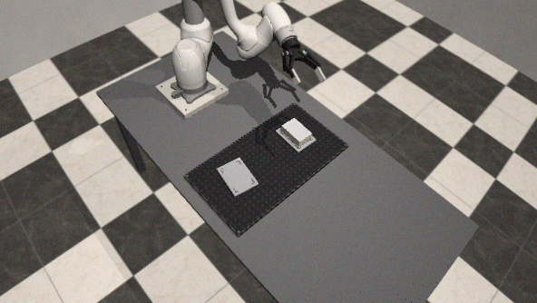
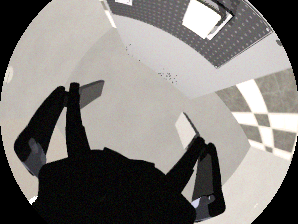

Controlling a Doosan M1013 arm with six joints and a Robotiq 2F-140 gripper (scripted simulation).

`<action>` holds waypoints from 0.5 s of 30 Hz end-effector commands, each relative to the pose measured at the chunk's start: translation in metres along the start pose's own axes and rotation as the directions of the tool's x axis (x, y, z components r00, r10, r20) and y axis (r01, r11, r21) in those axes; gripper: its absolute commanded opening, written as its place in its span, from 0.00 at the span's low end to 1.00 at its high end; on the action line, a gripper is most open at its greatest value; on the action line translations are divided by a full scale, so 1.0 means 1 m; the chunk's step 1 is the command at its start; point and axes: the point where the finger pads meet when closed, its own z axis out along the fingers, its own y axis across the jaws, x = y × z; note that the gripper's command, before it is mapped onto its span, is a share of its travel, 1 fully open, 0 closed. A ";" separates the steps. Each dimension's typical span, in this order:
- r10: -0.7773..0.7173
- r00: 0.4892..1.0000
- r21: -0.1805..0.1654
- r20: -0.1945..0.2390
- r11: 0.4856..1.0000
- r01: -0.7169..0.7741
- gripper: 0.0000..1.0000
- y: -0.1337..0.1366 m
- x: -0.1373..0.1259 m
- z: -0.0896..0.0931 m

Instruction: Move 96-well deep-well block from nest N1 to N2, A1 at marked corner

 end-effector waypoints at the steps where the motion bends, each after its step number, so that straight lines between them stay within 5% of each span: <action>1: 0.034 0.999 0.010 -0.019 0.999 -0.034 1.00 -0.003 0.004 0.004; 15: 0.431 0.888 0.195 -0.163 0.896 -0.399 1.00 -0.033 0.058 0.036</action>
